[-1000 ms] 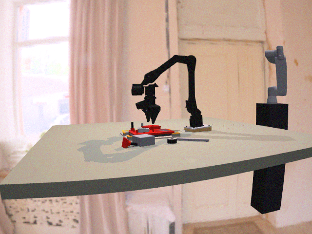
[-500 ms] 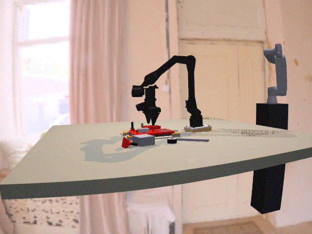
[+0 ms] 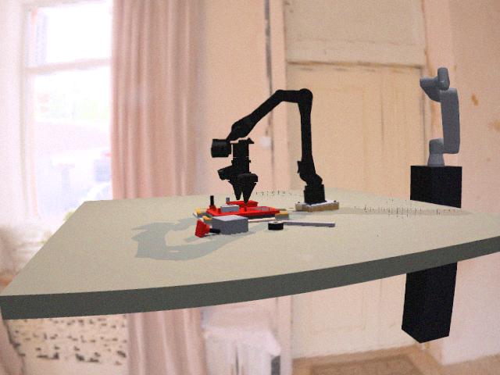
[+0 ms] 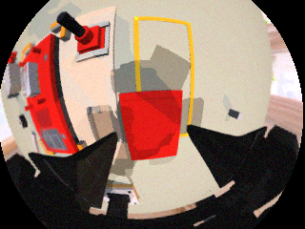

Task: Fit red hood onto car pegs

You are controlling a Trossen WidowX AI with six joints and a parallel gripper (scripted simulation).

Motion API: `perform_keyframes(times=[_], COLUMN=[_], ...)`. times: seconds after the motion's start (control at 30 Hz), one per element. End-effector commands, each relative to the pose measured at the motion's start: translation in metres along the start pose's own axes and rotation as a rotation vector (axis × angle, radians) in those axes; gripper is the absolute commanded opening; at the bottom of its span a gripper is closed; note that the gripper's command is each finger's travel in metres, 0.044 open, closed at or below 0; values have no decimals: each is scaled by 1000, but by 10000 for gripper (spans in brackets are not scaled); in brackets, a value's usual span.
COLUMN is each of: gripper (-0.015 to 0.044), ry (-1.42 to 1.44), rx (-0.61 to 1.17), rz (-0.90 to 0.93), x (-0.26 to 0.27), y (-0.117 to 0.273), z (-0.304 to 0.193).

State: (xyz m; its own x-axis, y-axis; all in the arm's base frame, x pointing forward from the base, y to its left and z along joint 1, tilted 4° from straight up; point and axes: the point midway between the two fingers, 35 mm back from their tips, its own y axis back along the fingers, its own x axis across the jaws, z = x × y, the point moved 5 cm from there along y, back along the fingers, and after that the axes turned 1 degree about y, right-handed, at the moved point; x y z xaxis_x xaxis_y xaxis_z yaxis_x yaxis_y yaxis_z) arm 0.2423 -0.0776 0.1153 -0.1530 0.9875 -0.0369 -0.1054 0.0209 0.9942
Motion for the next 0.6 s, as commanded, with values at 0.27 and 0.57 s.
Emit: perform_keyframes(times=[0.27,0.57], gripper=[440,440], ry=[-3,-3], rx=[5,5], rz=[-3,-3], x=[0,0], y=[-7,-11], z=[0,0])
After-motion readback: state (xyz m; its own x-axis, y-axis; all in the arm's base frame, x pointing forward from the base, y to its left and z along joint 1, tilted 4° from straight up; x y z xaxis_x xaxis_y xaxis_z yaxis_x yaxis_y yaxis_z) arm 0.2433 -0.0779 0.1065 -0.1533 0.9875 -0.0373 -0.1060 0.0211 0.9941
